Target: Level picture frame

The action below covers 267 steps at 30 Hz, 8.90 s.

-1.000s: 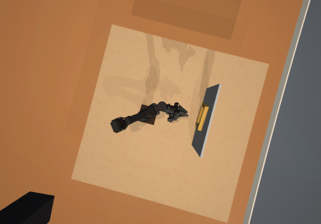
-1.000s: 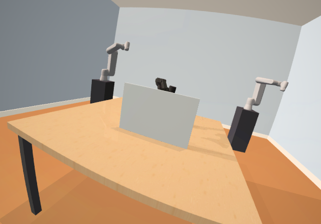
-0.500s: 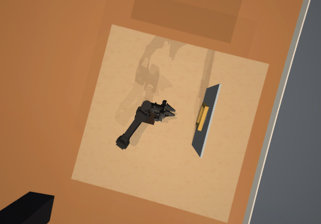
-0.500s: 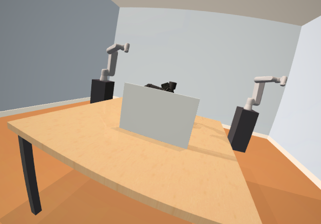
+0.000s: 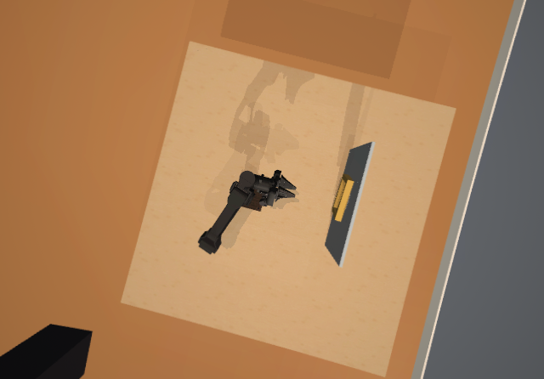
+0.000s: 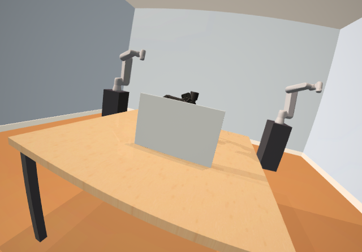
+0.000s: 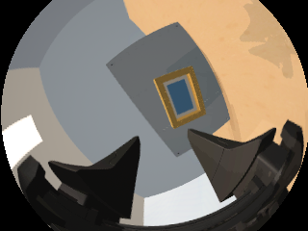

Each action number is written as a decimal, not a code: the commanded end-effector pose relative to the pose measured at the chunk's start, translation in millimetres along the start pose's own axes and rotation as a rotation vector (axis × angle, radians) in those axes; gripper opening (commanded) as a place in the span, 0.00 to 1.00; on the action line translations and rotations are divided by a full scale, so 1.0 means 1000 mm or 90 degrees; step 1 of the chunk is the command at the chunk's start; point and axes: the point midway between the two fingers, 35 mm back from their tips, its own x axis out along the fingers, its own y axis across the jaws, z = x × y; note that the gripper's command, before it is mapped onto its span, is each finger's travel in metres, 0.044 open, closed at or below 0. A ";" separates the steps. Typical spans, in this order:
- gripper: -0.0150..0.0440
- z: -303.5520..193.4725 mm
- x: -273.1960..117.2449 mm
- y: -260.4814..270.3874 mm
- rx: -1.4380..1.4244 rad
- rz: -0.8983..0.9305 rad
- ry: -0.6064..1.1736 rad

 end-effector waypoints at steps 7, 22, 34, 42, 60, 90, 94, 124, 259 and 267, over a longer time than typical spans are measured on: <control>0.69 0.000 0.000 0.001 0.004 0.001 -0.001; 0.69 0.000 0.000 0.001 0.004 0.001 -0.001; 0.69 0.000 0.000 0.001 0.004 0.001 -0.001; 0.69 0.000 0.000 0.001 0.004 0.001 -0.001; 0.69 0.000 0.000 0.001 0.004 0.001 -0.001; 0.69 -0.003 0.086 -0.036 -0.174 0.006 0.001; 0.69 -0.003 0.086 -0.036 -0.174 0.006 0.001; 0.69 -0.002 0.162 -0.034 -0.175 0.009 0.003; 0.25 -0.003 0.202 -0.030 -0.175 0.011 0.004; 0.25 -0.004 0.202 -0.027 -0.175 0.011 0.004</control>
